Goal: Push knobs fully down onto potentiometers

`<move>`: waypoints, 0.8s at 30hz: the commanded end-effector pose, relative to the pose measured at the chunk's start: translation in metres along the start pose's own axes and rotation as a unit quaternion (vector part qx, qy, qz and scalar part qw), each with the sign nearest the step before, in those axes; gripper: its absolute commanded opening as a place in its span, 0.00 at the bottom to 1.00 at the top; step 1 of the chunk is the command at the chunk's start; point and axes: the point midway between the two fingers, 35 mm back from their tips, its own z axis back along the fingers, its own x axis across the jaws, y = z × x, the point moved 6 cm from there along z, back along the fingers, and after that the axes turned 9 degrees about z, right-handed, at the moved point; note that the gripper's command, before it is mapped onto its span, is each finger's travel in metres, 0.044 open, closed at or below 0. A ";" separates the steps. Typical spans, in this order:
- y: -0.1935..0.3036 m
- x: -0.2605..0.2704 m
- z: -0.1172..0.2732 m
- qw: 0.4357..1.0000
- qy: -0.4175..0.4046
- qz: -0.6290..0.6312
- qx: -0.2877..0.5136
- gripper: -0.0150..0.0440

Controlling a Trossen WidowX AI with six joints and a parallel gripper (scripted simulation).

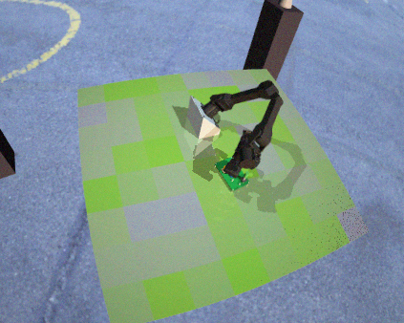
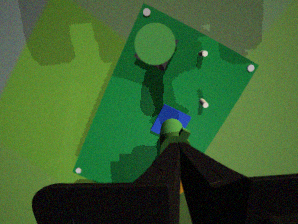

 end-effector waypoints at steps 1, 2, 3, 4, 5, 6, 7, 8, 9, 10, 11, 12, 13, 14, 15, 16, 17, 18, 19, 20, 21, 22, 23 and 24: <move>0.000 0.001 -0.001 1.000 -0.002 -0.001 -0.001 0.25; 0.000 0.001 -0.002 1.000 -0.002 -0.001 -0.001 0.25; 0.000 0.001 -0.002 1.000 -0.002 -0.001 -0.001 0.25; 0.000 0.001 -0.002 1.000 -0.002 -0.001 -0.001 0.25; 0.000 0.001 -0.002 1.000 -0.002 -0.001 -0.001 0.25; 0.000 0.001 -0.002 1.000 -0.002 -0.001 -0.001 0.25; 0.000 0.001 -0.002 1.000 -0.002 -0.001 -0.001 0.25; 0.000 0.001 -0.002 1.000 -0.002 -0.001 -0.001 0.25; 0.000 0.001 -0.002 1.000 -0.002 -0.001 -0.001 0.25; 0.000 0.001 -0.002 1.000 -0.002 -0.001 -0.001 0.25; 0.000 0.001 -0.002 1.000 -0.002 -0.001 -0.001 0.25; 0.000 0.001 -0.002 1.000 -0.002 -0.001 -0.001 0.25; 0.000 0.001 -0.002 1.000 -0.002 -0.001 -0.001 0.25; 0.000 0.001 -0.003 1.000 -0.002 -0.001 -0.001 0.25; 0.000 0.001 -0.003 1.000 -0.002 -0.001 -0.001 0.25; 0.000 0.001 -0.004 1.000 -0.002 -0.001 -0.001 0.25; 0.000 0.001 -0.004 1.000 -0.002 -0.001 -0.001 0.25; 0.000 0.001 -0.004 1.000 -0.002 -0.001 -0.001 0.25; 0.000 0.001 -0.004 1.000 -0.002 -0.001 -0.001 0.25; 0.000 0.001 -0.004 1.000 -0.002 -0.001 -0.001 0.25; 0.000 0.001 -0.004 1.000 -0.002 -0.001 -0.001 0.25; 0.000 0.001 -0.004 1.000 -0.002 -0.001 -0.001 0.25; 0.000 0.001 -0.004 1.000 -0.002 -0.001 -0.001 0.25; 0.000 0.001 -0.004 1.000 -0.002 -0.001 -0.001 0.25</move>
